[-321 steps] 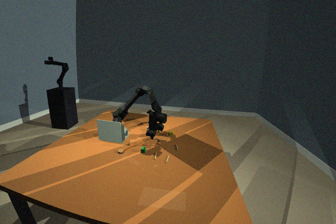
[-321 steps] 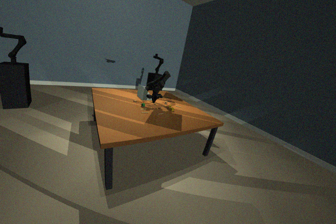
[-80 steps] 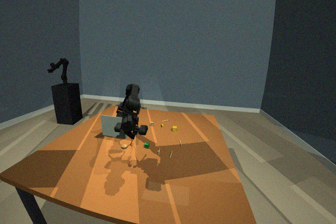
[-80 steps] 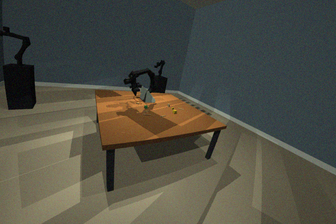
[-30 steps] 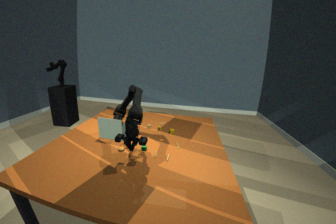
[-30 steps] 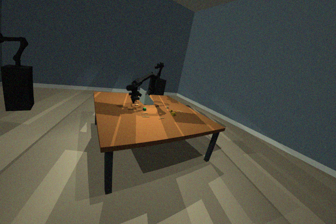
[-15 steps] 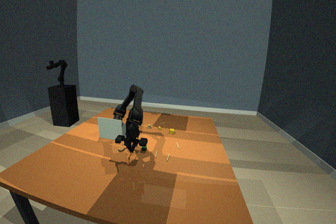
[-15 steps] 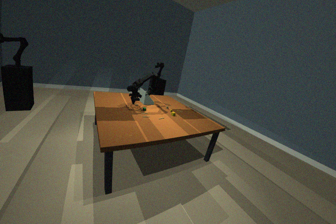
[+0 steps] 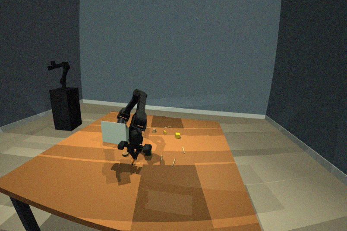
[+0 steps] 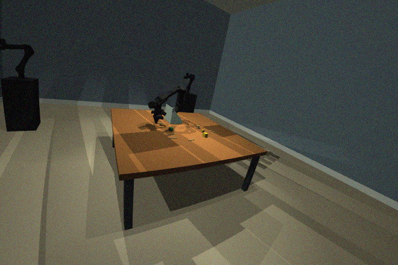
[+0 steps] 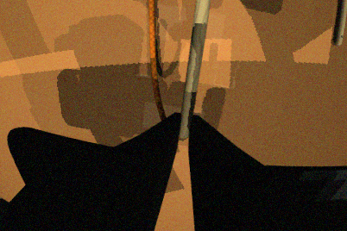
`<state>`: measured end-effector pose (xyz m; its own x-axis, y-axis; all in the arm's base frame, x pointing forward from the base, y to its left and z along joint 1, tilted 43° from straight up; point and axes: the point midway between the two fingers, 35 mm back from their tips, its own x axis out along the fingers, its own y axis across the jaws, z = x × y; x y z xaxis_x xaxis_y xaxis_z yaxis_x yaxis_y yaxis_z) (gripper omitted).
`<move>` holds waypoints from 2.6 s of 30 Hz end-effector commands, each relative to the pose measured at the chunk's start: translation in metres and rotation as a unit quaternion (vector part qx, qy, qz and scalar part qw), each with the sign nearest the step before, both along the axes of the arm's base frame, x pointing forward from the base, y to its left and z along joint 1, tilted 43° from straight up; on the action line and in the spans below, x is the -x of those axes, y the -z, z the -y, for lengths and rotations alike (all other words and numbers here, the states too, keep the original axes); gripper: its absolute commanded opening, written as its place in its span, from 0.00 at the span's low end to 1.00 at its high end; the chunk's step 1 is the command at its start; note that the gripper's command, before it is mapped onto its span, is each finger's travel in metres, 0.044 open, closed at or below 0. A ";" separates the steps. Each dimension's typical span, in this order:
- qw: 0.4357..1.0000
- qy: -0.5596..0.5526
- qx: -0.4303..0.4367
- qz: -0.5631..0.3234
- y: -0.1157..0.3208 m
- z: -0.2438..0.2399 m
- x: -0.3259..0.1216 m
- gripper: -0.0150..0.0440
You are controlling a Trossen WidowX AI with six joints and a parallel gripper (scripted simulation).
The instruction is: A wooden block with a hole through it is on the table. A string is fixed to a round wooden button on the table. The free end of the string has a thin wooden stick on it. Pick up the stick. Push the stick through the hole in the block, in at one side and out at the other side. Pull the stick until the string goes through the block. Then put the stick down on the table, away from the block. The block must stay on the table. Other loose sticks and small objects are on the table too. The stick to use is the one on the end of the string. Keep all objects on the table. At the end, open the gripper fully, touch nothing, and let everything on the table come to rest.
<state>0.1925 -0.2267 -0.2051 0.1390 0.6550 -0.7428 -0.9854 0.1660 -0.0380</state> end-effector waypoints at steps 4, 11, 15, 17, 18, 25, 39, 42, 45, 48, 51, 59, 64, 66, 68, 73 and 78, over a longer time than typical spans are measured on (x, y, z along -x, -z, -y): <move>1.000 -0.001 0.006 0.002 0.005 0.011 0.000 0.25; 1.000 -0.001 0.007 0.002 0.011 0.018 0.001 0.25; 1.000 -0.001 0.007 0.002 0.014 0.021 0.001 0.25; 1.000 0.000 0.008 0.001 0.016 0.023 0.001 0.25; 1.000 0.000 0.008 0.001 0.016 0.024 0.002 0.25; 1.000 0.000 0.008 0.001 0.022 0.031 0.003 0.25; 1.000 -0.001 0.011 0.002 0.034 0.043 0.006 0.25; 1.000 -0.001 0.011 0.002 0.034 0.043 0.006 0.25; 1.000 -0.001 0.011 0.002 0.034 0.043 0.006 0.25; 1.000 -0.001 0.011 0.002 0.034 0.042 0.005 0.25; 1.000 -0.001 0.012 0.002 0.035 0.040 0.001 0.25; 1.000 -0.001 0.012 0.002 0.038 0.034 -0.008 0.25; 1.000 -0.001 0.011 0.002 0.039 0.030 -0.013 0.25; 1.000 -0.001 0.011 0.002 0.040 0.028 -0.015 0.25; 1.000 -0.001 0.011 0.002 0.040 0.027 -0.017 0.25; 1.000 -0.001 0.011 0.003 0.042 0.023 -0.023 0.25; 1.000 -0.001 0.010 0.003 0.043 0.019 -0.028 0.25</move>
<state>0.2180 -0.2478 -0.2473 0.1379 0.6384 -0.7572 -0.9864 0.1576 -0.0468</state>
